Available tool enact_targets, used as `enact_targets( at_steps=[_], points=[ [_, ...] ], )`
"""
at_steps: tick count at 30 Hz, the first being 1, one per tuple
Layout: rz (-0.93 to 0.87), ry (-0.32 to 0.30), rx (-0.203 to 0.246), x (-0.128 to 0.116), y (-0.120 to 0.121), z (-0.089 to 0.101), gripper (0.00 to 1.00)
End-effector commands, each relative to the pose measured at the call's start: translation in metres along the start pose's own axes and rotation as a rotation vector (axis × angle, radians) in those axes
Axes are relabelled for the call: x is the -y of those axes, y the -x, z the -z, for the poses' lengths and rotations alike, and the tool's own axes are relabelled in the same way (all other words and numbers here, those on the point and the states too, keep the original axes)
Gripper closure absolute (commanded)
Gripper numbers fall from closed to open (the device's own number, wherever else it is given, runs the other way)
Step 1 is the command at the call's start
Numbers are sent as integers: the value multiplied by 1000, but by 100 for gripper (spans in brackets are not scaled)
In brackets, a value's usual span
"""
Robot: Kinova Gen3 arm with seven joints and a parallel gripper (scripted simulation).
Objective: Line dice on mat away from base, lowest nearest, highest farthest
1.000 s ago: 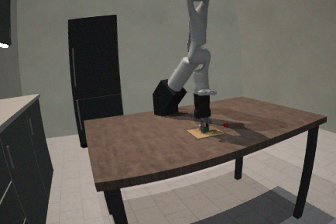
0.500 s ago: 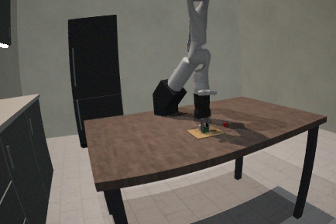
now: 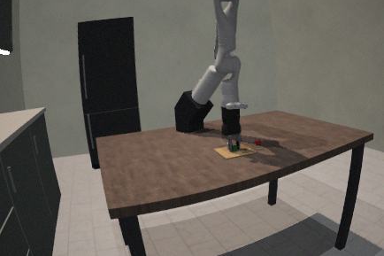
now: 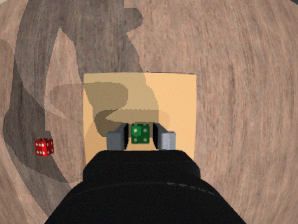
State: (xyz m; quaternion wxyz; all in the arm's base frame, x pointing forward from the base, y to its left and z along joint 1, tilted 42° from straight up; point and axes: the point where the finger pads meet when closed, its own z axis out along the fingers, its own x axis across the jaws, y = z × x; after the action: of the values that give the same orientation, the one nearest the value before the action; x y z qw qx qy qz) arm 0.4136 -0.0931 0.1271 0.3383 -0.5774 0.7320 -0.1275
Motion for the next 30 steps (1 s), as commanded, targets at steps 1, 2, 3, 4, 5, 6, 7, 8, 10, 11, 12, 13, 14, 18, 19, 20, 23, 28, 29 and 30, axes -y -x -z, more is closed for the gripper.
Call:
enact_targets(
  at_steps=[1, 2, 3, 4, 5, 6, 7, 8, 10, 11, 12, 13, 14, 18, 19, 20, 23, 28, 29, 30],
  points=[
    [-2, -7, -2, 4, -1, -1, 36],
    [-2, -7, -2, 4, -1, -1, 30],
    [-2, -7, -2, 4, -1, -1, 30],
    [-2, -7, -2, 4, -1, -1, 30],
    [-2, -7, -2, 4, -1, -1, 30],
    [-2, -7, -2, 4, -1, -1, 30],
    [-2, -7, -2, 4, -1, -1, 30],
    [-2, -7, -2, 4, -1, -1, 30],
    [-2, -7, -2, 4, -1, -1, 30],
    [-2, -7, -2, 4, -1, -1, 30],
    [-2, -7, -2, 4, -1, -1, 30],
    [-2, -7, -2, 4, -1, -1, 30],
    [-2, -7, -2, 3, -1, -1, 30],
    [-2, 0, 2, 1, 0, 1, 30],
    [-2, 1, 2, 1, 0, 1, 30],
    [-2, 1, 2, 0, 0, 2, 30],
    [-2, 2, 3, 0, 1, 6, 30],
    [-2, 4, 3, -1, 1, 12, 30],
    [-2, 4, 4, -2, 1, 14, 30],
    [-2, 5, 4, -2, 1, 17, 30]
  ],
)
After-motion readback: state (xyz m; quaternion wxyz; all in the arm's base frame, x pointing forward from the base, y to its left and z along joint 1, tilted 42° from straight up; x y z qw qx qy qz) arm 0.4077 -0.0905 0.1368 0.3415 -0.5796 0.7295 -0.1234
